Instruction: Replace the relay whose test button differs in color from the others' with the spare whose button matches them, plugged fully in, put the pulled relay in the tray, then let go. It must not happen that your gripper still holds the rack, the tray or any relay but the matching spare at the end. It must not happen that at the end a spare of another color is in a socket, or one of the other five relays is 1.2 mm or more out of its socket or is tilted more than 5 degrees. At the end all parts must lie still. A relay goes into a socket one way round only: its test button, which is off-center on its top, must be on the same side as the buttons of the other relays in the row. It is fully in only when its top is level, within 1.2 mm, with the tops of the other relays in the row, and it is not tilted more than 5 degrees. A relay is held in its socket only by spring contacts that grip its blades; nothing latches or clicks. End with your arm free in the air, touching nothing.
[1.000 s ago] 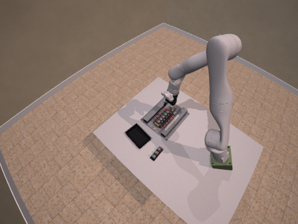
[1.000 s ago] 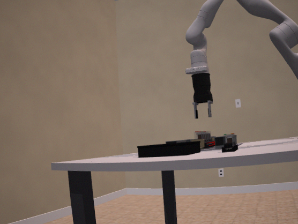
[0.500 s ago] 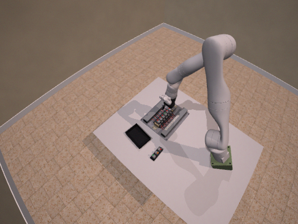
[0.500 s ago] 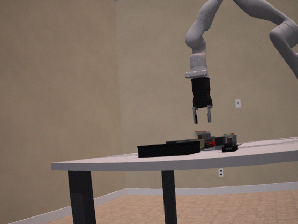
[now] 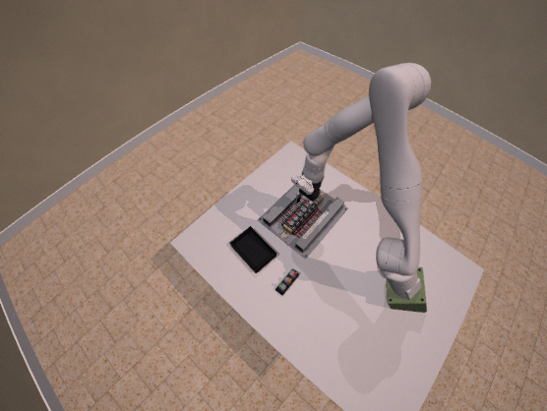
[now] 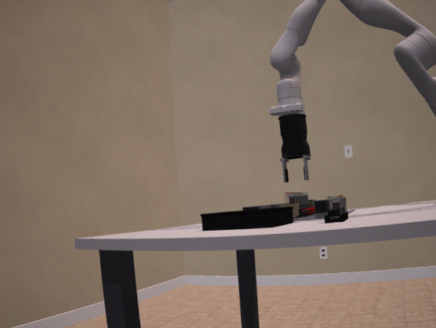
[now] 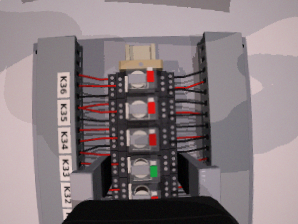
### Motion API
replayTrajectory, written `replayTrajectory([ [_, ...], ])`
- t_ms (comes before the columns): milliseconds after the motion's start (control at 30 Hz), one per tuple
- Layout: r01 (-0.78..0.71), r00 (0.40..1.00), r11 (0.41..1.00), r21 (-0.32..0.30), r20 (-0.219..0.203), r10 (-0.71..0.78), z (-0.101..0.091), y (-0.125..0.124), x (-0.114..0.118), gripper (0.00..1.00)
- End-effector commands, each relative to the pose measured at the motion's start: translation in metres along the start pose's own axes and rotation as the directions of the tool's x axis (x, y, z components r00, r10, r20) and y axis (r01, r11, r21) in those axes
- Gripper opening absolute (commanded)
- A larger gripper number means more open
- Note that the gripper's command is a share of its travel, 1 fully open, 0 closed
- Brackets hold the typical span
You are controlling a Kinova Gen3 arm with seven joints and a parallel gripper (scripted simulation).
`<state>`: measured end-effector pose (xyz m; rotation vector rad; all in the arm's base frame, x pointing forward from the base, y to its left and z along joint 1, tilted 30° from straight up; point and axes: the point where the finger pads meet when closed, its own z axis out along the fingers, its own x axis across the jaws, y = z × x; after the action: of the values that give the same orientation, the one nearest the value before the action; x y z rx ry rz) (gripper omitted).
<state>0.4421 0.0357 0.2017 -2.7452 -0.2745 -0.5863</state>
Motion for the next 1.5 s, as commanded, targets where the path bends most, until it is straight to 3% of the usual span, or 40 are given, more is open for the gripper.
replayTrajectory([
  [0,0.0,1.0,1.0,-0.001,-0.001,0.0,-0.0012,0.0007,0.0005,1.0],
  [1467,0.003,1.0,1.0,0.001,0.0,-0.003,-0.0094,0.0075,0.0006,1.0],
])
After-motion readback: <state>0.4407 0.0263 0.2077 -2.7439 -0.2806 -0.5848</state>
